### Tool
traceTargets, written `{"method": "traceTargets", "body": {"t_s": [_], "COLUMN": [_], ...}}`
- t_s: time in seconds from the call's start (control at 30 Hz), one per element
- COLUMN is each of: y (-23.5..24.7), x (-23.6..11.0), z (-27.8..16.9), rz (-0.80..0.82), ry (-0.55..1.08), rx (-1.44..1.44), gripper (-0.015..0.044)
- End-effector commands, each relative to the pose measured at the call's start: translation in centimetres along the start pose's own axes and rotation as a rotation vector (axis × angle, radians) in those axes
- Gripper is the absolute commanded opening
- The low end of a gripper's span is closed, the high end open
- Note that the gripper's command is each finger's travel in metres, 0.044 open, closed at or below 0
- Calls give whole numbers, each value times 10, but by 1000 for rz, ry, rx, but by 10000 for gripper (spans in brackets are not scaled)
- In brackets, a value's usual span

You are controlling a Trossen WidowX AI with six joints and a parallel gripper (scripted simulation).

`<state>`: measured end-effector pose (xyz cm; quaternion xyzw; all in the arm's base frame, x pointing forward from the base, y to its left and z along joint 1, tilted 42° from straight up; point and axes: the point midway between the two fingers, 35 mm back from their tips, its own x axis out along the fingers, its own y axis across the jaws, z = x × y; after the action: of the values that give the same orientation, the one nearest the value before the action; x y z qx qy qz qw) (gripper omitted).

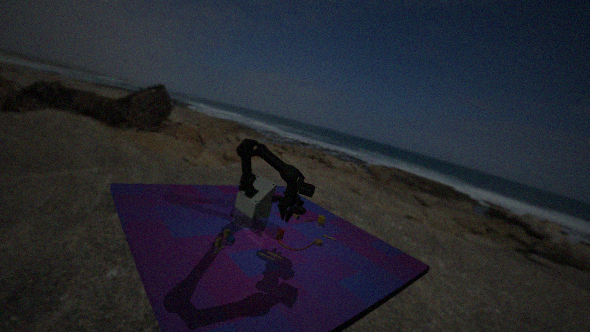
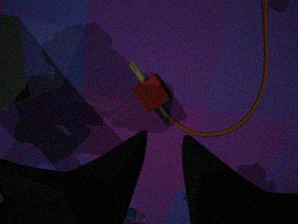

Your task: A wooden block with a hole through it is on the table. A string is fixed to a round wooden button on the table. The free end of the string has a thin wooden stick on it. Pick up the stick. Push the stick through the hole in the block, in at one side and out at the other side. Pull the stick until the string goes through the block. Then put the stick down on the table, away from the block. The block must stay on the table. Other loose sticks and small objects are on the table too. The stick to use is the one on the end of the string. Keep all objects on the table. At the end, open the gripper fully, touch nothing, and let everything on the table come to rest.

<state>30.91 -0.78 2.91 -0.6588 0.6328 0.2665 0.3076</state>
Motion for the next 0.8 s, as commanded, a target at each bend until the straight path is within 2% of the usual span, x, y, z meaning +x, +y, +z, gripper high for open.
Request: {"method": "traceTargets", "body": {"t_s": [0.0, 0.2, 0.77], "y": [9, 15, 27], "x": [1, 0, 0], "z": [11, 18, 30], "rz": [13, 19, 27], "ry": [-3, 1, 19], "rx": [587, 1131, 2087], "gripper": [121, 121, 121]}}
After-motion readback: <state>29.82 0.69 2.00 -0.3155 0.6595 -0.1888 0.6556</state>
